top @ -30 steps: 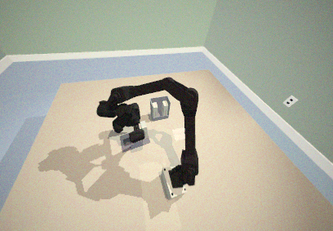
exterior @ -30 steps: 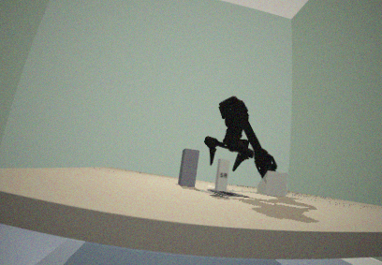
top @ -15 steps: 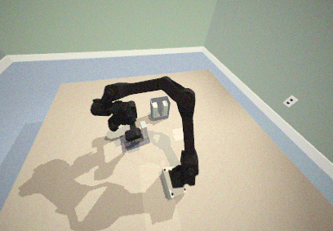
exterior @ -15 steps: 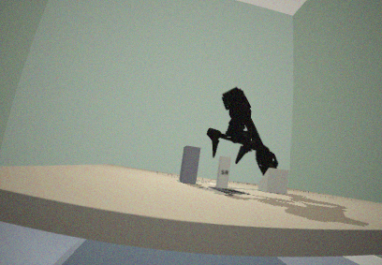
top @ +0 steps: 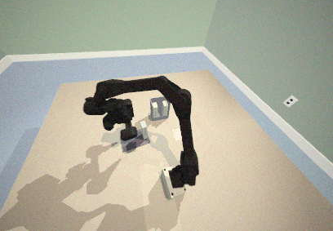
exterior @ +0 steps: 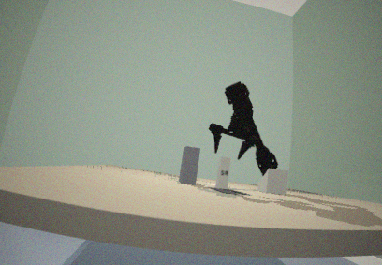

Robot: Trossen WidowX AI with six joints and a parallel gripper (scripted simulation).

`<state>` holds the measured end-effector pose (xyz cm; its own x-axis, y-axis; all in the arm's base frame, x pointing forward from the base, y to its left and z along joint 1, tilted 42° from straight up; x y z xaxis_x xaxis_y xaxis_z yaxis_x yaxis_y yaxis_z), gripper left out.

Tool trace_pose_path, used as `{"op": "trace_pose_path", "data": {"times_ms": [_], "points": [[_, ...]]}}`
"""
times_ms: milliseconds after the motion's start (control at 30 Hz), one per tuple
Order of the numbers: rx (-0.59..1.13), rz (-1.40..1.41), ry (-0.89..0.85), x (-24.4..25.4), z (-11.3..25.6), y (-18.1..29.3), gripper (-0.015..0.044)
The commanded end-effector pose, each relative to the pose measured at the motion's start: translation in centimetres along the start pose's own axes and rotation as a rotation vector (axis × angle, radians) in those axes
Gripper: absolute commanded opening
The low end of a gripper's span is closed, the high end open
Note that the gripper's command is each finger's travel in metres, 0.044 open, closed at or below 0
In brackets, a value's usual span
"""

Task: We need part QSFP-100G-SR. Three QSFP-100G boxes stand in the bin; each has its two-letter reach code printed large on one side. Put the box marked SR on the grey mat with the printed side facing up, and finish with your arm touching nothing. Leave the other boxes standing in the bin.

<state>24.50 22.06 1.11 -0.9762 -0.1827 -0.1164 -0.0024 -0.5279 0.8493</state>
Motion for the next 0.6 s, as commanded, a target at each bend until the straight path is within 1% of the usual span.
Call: {"op": "trace_pose_path", "data": {"times_ms": [0, 567], "points": [[0.002, 0.000, -0.005, 0.1, 0.6, -0.4, 0.0440], [-0.043, 0.013, 0.029, 0.0, 2.9, 0.6, 0.0440]]}}
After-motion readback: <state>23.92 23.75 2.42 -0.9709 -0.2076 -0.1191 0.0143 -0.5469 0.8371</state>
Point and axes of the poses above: the point midway between the two fingers, 35 mm back from their tips, its own z axis back along the fingers, its own x axis across the jaws, y = z × x, the point moved 4 cm from there along z, back along the fingers, and after that the axes turned 2 degrees about z, right-handed, at the moved point
